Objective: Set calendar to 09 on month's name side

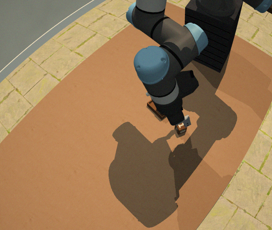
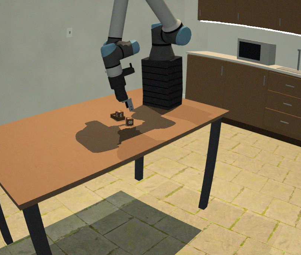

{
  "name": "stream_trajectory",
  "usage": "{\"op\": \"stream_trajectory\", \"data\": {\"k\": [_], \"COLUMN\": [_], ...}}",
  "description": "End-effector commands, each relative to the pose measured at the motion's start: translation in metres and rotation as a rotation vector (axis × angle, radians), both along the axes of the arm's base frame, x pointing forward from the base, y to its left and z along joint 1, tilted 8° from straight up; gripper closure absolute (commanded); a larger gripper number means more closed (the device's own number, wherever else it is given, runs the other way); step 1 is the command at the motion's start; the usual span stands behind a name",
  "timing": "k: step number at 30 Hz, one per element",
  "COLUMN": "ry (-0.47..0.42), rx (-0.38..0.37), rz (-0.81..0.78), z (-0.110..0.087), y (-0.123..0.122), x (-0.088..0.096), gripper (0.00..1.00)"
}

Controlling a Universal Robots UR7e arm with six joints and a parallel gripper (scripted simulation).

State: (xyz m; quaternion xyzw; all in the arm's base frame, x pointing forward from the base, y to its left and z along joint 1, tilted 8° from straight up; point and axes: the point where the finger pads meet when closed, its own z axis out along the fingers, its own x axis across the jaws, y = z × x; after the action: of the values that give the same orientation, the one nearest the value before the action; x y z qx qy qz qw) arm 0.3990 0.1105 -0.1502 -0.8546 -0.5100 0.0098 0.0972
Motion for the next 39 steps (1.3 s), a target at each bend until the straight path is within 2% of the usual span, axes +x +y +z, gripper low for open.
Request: {"op": "stream_trajectory", "data": {"k": [1, 16, 39], "ry": [-0.022, -0.047, -0.242], "rx": [-0.010, -0.025, -0.132], "rz": [-0.003, -0.004, -0.023], "z": [0.0014, 0.0002, 0.0008], "y": [0.0001, 0.0002, 0.0014], "x": [0.0002, 0.0001, -0.0022], "gripper": [0.00, 0.00, 0.00]}}
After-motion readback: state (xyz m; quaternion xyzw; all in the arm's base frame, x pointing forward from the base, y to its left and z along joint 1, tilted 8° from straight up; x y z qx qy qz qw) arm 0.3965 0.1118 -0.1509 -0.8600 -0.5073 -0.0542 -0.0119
